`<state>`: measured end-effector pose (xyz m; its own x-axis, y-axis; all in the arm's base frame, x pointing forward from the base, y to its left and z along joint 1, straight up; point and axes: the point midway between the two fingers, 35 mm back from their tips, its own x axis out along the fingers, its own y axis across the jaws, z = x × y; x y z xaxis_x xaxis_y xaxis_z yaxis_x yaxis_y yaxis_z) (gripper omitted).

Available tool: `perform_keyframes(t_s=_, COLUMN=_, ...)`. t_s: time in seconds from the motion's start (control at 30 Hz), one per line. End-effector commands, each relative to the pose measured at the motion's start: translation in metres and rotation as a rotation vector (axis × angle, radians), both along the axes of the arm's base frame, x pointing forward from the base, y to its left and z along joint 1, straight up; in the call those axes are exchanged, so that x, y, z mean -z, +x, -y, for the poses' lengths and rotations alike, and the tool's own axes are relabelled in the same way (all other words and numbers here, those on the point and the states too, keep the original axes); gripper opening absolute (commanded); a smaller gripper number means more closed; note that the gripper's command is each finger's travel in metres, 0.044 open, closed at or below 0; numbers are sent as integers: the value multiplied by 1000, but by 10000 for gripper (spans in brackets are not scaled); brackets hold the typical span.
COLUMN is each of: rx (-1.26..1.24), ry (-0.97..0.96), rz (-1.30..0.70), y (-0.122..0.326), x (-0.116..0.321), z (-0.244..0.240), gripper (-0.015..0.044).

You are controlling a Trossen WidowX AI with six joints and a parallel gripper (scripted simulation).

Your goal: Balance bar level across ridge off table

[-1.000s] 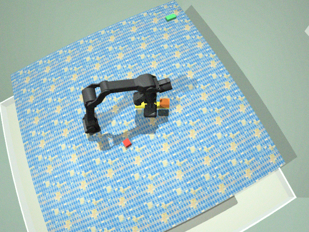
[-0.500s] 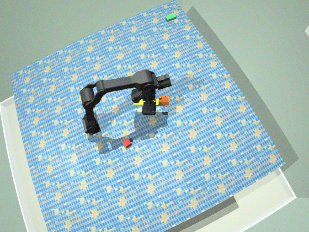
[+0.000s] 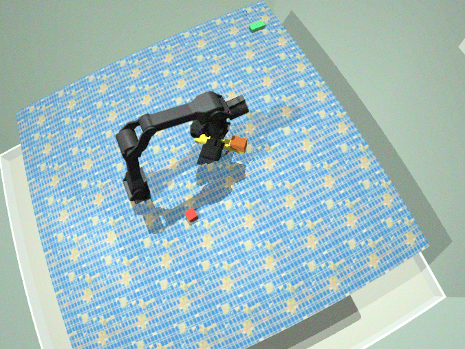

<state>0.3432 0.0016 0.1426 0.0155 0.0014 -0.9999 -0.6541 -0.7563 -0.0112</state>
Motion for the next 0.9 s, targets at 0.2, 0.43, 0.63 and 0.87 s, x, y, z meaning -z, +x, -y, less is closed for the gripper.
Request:
perform_keyframes(t_s=0.2, rx=205, ry=7, rz=12, y=-8, x=-4, z=-39, gripper=0)
perform_keyframes(t_s=0.43, rx=345, ry=12, rz=11, y=-15, x=-4, z=-66, gripper=0)
perform_keyframes(t_s=0.63, rx=466, ry=16, rz=10, y=-22, x=-4, z=-88, gripper=0)
perform_keyframes(t_s=0.87, rx=607, ry=21, rz=7, y=-31, x=-4, z=-114, gripper=0)
